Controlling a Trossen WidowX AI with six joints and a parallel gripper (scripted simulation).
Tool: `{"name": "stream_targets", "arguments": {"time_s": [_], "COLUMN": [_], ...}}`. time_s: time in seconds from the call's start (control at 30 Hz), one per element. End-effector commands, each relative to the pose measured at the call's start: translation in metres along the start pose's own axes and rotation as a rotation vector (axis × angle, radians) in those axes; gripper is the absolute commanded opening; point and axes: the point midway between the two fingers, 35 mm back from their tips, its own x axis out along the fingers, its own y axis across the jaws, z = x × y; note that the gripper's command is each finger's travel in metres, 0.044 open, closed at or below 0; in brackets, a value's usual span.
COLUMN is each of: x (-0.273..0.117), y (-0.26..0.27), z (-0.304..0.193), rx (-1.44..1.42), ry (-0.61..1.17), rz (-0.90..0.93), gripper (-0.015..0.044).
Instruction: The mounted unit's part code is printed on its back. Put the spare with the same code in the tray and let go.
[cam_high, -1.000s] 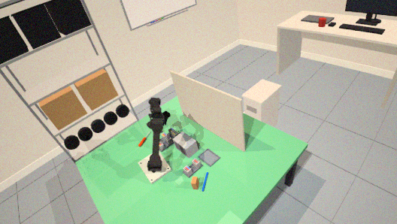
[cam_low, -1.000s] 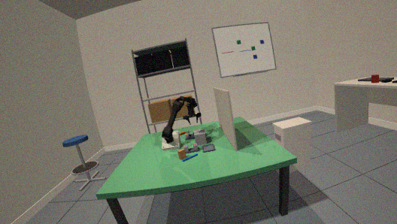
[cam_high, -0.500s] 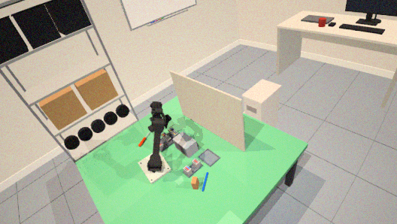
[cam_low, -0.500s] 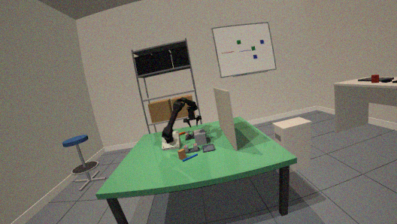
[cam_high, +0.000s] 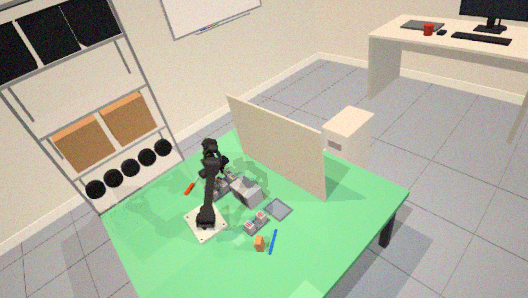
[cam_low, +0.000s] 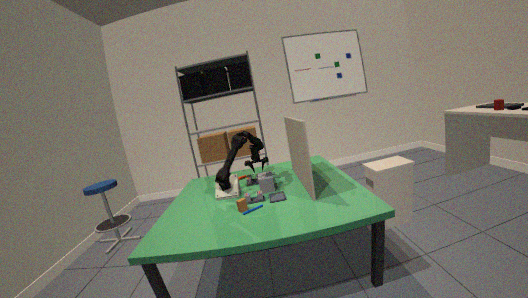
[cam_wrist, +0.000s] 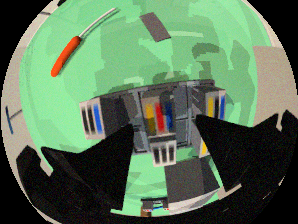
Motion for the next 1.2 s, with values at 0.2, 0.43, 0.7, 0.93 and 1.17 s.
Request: {"name": "stream_targets", "arguments": {"time_s": [0.2,0.43,0.7,0.93,1.17], "x": [0.020,0.031,0.045,0.053,0.053], "y": [0.001,0.002,0.003,0.003,0.003], "z": [-0.002,-0.002,-0.003,-0.004,-0.004], "rx": [-0.007,-0.007,-0.006,-0.006,-0.006], "ry": [0.010,0.011,0.012,0.013,0.013], "rz": [0.005,0.005,0.005,0.005,0.005], "gripper": [0.0300,0.0300,0.0300,0.0300,0.0300]}}
